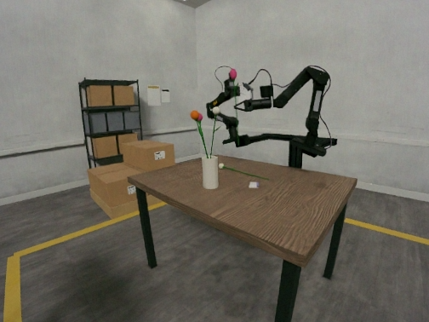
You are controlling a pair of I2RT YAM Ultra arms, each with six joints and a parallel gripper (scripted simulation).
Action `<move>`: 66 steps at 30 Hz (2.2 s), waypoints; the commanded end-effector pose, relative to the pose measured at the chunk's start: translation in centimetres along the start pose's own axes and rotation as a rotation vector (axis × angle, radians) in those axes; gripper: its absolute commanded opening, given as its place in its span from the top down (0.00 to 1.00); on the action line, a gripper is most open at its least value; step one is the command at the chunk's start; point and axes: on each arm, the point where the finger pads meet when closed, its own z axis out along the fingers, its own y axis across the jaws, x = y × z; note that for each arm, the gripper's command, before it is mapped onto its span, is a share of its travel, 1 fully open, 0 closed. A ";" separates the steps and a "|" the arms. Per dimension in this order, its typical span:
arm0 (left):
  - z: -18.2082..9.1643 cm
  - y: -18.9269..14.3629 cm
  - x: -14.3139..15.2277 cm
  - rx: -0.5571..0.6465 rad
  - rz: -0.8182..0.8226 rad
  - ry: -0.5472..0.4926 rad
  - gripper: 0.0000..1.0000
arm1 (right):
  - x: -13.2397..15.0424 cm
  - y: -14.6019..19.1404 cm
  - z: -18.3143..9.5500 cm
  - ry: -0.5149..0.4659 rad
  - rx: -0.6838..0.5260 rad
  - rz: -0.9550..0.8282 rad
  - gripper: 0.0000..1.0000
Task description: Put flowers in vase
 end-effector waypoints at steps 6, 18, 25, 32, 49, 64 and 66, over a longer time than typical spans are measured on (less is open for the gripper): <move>0.1 0.3 -0.4 0.000 -0.009 -0.078 1.00 | -4.0 0.9 -0.6 0.010 -0.091 0.010 0.70; 0.2 0.3 0.9 -0.001 -0.011 -0.089 1.00 | -12.6 0.6 -3.1 -0.029 -0.203 0.052 0.70; 0.3 0.3 1.1 -0.003 -0.012 -0.090 1.00 | -16.0 0.3 -4.5 -0.045 -0.254 0.070 0.70; 0.2 0.1 1.1 0.001 -0.011 -0.094 1.00 | -20.1 -0.1 -6.8 -0.068 -0.324 0.093 0.70; 1.8 1.2 0.4 -0.019 -0.013 -0.111 1.00 | -26.0 -1.3 -11.5 -0.105 -0.438 0.131 0.70; 4.4 2.8 -0.7 -0.043 -0.019 -0.117 1.00 | -28.1 -1.8 -14.3 -0.125 -0.504 0.149 0.70; 4.8 3.1 0.1 -0.048 -0.014 -0.100 1.00 | -28.2 -1.9 -14.5 -0.127 -0.507 0.149 0.70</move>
